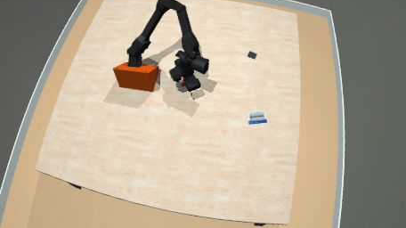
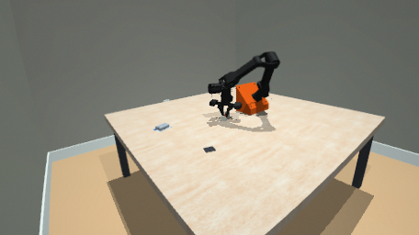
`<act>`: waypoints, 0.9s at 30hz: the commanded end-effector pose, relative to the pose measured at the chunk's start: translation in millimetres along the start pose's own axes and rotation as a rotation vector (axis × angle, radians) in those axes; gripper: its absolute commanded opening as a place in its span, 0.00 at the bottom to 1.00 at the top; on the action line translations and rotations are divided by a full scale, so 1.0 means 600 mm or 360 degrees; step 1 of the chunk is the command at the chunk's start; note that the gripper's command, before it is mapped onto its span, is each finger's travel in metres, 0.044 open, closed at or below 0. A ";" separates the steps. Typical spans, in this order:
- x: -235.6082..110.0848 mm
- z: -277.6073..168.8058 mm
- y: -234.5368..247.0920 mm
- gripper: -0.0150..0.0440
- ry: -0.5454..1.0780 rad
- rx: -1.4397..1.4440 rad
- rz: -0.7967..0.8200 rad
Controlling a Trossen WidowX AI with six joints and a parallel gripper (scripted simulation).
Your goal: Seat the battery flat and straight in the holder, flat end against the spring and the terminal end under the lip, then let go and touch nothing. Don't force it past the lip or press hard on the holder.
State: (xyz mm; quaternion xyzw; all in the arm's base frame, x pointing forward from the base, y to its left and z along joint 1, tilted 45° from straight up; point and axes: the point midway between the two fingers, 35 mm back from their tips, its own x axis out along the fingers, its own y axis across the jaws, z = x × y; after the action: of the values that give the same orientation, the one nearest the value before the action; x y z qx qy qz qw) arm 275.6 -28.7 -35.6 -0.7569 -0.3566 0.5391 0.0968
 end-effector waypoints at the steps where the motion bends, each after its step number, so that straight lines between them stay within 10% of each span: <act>1: 0.000 -0.002 0.000 0.44 0.0006 0.0000 0.0000; 18: -0.025 0.000 0.002 0.53 -0.0002 -0.0001 0.0001; 27: -0.135 0.004 0.007 0.93 -0.0006 0.0001 0.0005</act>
State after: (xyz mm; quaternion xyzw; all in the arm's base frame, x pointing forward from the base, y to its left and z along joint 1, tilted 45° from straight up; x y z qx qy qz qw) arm 264.5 -65.8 2.9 -0.7523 -0.3586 0.5430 0.1033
